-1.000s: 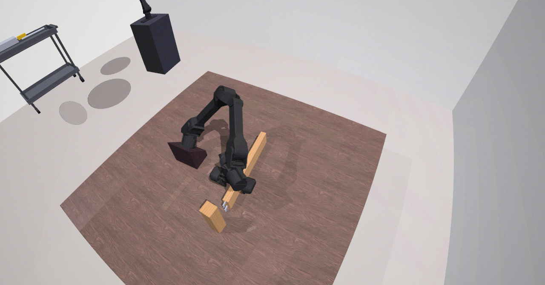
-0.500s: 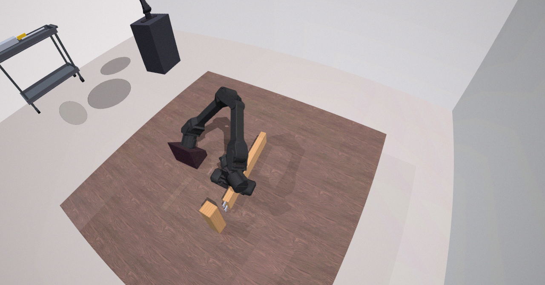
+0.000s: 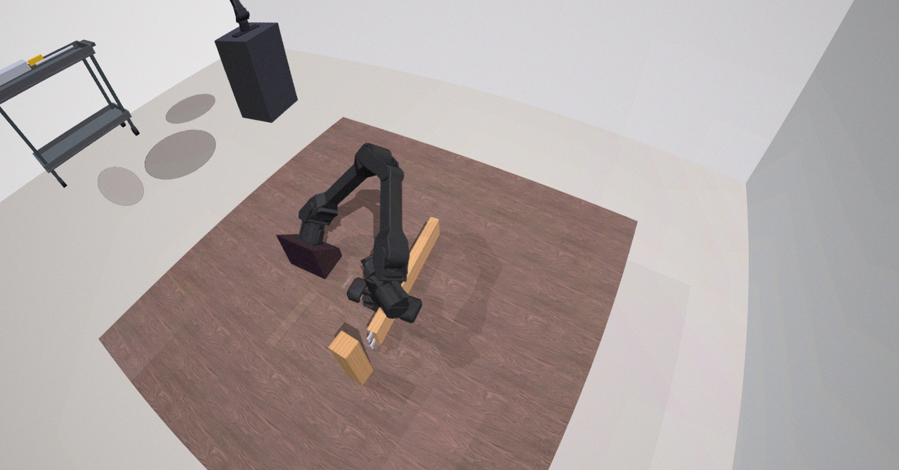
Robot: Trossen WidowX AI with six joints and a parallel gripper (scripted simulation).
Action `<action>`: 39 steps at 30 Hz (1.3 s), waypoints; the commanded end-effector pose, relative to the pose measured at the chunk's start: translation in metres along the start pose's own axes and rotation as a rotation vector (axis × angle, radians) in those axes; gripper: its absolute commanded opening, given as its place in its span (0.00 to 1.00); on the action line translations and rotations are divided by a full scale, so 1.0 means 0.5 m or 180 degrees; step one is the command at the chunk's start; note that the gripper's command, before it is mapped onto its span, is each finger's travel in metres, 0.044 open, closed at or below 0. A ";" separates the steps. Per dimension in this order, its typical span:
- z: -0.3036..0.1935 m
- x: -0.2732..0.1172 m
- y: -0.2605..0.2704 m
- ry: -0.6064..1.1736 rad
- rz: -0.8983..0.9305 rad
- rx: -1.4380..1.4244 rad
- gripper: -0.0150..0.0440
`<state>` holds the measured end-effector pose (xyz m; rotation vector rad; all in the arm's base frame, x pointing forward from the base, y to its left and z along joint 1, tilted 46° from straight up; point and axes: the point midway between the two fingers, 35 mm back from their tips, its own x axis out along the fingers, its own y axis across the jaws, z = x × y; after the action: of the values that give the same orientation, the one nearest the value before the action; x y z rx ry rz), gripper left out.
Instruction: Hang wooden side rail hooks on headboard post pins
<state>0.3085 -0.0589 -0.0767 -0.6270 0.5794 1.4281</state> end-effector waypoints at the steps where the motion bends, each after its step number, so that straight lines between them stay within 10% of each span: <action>1: 0.001 0.001 0.000 -0.0009 -0.0005 0.0018 0.31; 39: -0.003 0.000 -0.032 -0.0010 -0.0006 0.0488 0.25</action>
<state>0.3199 -0.0602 -0.0772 -0.5060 0.6791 1.3753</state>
